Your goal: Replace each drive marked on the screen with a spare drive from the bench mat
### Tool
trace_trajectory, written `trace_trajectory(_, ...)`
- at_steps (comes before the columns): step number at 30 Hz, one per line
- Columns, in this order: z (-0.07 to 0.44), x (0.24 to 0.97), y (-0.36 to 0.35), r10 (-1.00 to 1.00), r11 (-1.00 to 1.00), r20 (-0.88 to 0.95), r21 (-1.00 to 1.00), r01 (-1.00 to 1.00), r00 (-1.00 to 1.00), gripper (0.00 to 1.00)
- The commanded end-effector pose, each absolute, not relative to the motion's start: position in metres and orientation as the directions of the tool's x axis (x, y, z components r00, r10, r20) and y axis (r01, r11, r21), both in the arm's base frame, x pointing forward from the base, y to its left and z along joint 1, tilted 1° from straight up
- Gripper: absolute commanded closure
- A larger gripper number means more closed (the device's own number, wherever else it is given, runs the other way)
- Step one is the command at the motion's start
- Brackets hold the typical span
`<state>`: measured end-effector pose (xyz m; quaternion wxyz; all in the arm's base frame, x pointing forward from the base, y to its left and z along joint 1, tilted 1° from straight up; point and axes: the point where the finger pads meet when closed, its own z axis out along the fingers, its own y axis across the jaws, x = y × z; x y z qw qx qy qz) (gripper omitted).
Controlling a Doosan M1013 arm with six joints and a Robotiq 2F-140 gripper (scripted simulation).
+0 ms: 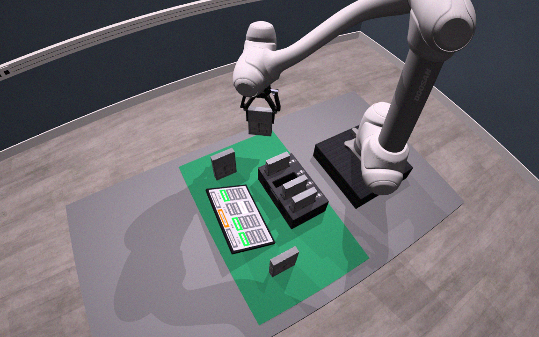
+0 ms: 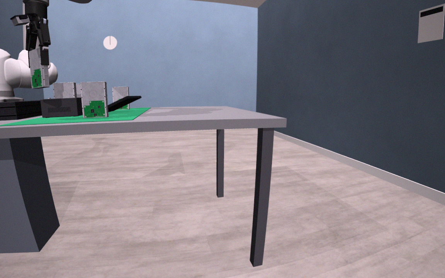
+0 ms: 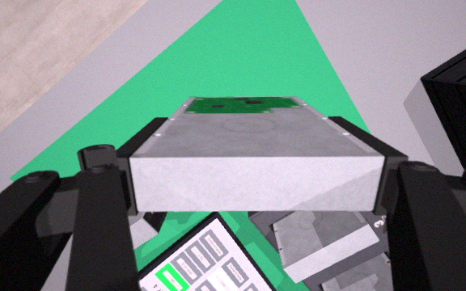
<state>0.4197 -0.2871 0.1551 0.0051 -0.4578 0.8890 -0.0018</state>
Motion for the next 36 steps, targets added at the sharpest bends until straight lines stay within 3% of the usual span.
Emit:
trace_trajectory(1, 0.167, 0.42, -0.287, -0.814, 0.581, -0.008, -0.009, -0.814, -0.581, 0.9)
trace_trajectory(36, 0.208, 0.42, -0.287, -0.814, 0.581, -0.008, -0.009, -0.814, -0.581, 0.9)
